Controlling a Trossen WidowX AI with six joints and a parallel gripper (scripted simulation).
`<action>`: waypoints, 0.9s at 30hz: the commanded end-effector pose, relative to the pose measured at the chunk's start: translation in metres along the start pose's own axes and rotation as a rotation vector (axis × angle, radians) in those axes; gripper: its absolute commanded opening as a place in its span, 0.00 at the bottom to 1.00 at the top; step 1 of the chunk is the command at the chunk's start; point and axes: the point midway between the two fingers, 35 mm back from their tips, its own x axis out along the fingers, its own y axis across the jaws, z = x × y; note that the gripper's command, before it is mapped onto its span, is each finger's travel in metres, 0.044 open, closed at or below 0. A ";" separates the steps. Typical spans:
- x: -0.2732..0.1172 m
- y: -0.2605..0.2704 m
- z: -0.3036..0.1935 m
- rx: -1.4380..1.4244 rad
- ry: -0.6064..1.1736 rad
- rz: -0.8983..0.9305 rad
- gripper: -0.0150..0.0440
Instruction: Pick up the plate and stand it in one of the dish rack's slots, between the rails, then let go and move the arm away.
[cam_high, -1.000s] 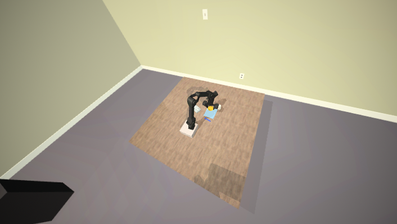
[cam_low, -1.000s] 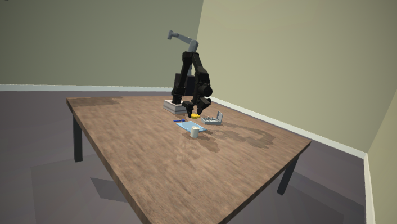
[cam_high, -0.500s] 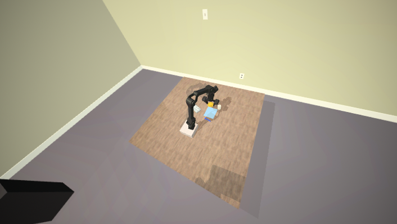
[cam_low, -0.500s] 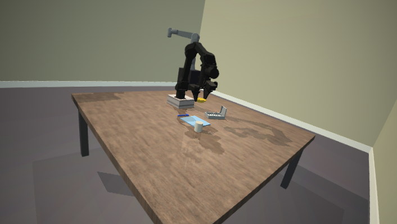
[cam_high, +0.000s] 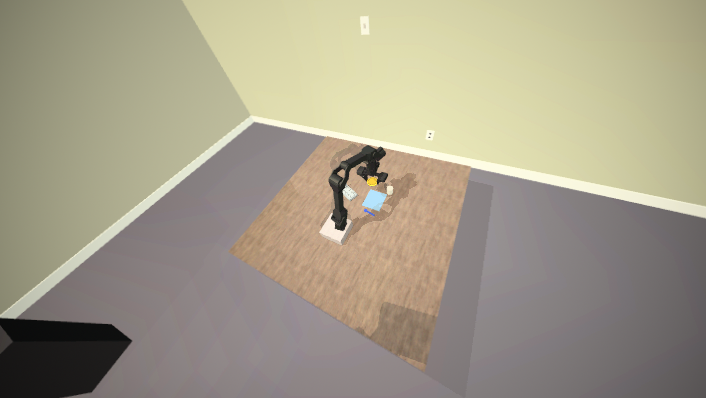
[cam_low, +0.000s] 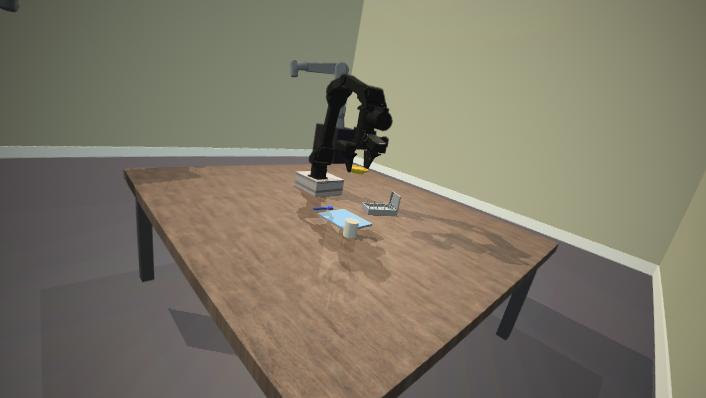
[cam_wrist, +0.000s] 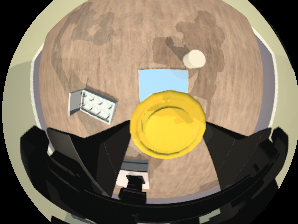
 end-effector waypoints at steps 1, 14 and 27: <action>-0.004 0.034 -0.014 0.083 0.002 0.004 0.25; 0.000 0.110 -0.074 0.396 0.009 0.010 0.25; 0.037 0.125 -0.052 0.228 0.008 0.214 0.25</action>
